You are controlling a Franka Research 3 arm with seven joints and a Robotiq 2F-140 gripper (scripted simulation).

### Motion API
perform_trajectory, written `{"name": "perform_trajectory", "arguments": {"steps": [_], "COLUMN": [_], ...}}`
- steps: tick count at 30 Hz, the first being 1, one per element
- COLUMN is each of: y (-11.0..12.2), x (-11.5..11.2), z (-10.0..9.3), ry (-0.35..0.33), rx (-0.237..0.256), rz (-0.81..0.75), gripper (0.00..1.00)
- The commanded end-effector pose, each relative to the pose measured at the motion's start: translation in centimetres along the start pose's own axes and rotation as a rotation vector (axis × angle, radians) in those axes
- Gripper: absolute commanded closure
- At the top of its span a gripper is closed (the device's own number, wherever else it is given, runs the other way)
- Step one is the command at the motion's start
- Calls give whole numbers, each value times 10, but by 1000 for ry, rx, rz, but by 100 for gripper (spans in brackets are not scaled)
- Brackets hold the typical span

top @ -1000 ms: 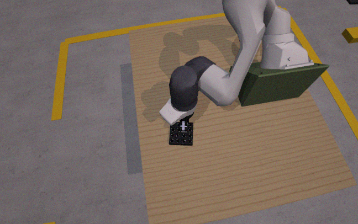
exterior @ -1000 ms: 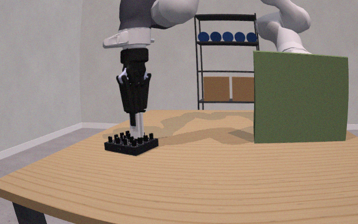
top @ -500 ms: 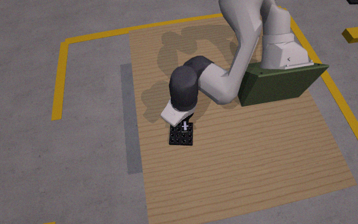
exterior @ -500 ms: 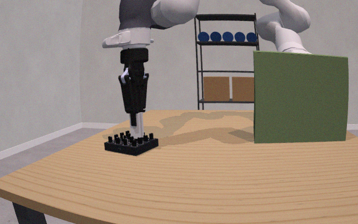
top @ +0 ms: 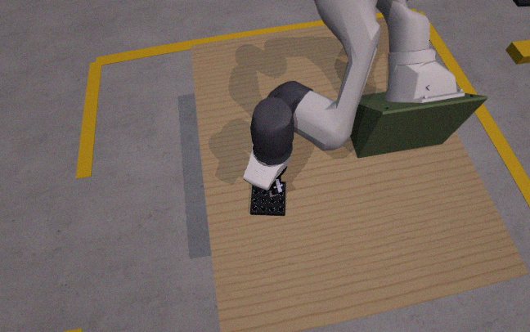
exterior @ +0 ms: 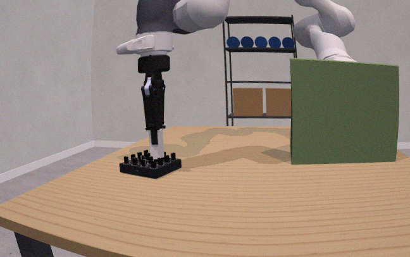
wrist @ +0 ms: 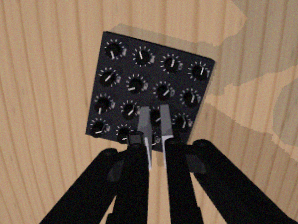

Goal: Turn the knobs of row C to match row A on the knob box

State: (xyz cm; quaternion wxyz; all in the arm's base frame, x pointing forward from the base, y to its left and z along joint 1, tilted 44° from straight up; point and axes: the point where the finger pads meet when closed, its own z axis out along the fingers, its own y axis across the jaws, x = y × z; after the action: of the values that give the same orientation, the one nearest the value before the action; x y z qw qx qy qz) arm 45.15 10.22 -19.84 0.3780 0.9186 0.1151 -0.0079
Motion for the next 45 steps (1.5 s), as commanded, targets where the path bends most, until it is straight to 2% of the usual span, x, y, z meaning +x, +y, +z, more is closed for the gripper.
{"name": "perform_trajectory", "arguments": {"steps": [1, 45], "y": [-1, -1], "x": [1, 1], "z": [0, 0], "ry": [4, 5], "rx": [2, 1], "rz": [-156, -916], "gripper": [95, 95]}}
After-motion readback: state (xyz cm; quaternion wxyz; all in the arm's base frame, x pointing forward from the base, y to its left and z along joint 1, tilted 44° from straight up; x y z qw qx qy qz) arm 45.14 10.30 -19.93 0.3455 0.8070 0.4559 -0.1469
